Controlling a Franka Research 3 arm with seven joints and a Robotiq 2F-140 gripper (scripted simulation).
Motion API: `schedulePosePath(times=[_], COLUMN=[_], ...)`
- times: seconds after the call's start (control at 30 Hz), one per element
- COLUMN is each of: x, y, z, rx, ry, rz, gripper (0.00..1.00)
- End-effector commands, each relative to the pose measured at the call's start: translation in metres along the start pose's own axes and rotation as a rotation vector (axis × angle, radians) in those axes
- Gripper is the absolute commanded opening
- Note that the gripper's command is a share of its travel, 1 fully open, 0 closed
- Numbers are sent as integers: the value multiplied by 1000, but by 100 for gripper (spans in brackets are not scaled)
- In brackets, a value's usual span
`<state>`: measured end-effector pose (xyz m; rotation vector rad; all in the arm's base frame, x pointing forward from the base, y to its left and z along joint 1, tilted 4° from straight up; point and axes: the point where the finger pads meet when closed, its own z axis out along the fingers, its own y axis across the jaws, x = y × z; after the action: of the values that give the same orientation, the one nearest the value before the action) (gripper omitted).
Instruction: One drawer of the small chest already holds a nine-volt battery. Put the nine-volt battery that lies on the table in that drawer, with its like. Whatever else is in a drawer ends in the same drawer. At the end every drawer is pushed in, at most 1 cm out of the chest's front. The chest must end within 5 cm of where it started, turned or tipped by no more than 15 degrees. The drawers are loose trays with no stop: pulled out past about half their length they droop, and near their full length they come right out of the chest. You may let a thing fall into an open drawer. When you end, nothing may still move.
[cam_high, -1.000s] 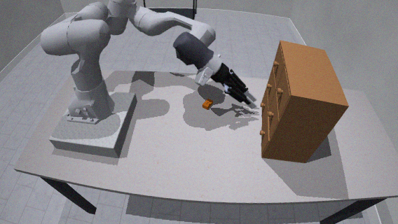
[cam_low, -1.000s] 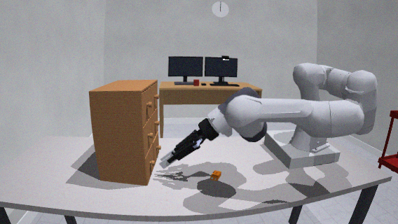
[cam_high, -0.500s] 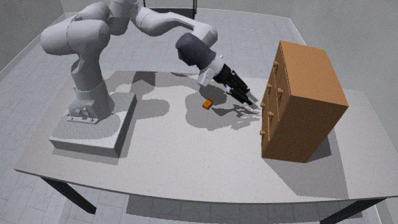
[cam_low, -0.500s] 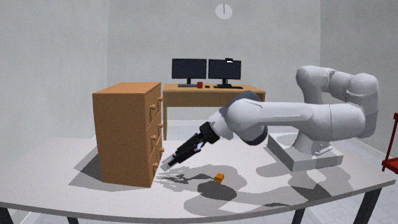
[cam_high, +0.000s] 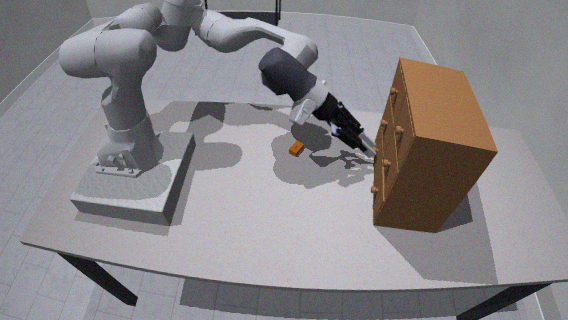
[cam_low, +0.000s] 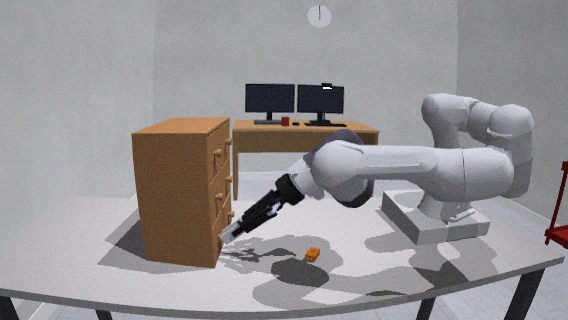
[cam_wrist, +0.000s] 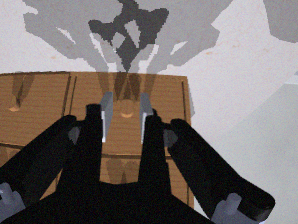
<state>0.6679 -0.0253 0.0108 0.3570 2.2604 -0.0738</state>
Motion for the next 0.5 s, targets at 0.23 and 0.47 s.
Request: schedulePosePath(times=[0.23,0.47], x=[-4,-4], y=[0,0], z=[3,3], rx=[1,1], ry=[-1,-1], rz=[1,1], gripper=[20,20])
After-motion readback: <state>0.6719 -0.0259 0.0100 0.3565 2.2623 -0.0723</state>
